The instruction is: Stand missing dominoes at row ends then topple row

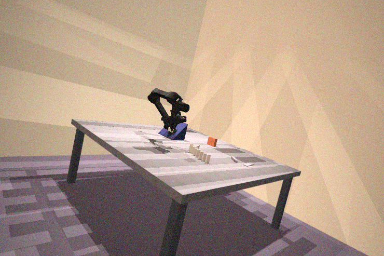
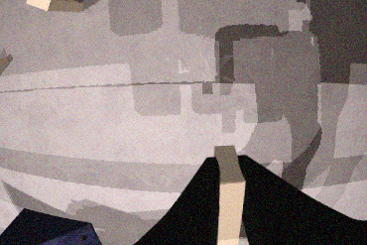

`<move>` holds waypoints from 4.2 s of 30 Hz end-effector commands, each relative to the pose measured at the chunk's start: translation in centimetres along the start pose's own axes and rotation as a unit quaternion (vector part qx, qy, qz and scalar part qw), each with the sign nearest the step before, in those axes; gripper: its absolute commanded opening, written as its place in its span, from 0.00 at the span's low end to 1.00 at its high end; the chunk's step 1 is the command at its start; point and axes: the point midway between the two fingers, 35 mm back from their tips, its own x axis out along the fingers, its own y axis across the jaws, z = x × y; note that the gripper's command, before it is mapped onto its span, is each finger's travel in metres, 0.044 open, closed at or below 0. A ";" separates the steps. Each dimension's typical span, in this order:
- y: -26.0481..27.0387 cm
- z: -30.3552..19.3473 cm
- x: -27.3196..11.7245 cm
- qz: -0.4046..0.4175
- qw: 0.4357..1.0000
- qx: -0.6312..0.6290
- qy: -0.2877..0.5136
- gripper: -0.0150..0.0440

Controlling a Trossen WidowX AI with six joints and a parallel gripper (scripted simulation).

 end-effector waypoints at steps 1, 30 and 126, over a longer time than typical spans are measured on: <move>0.6 -0.3 1.2 0.038 0.999 0.020 -0.006 0.29; 1.7 2.2 6.0 0.245 0.927 0.156 -0.238 0.29; -1.9 -3.0 7.0 -0.012 0.714 -0.048 -0.699 0.29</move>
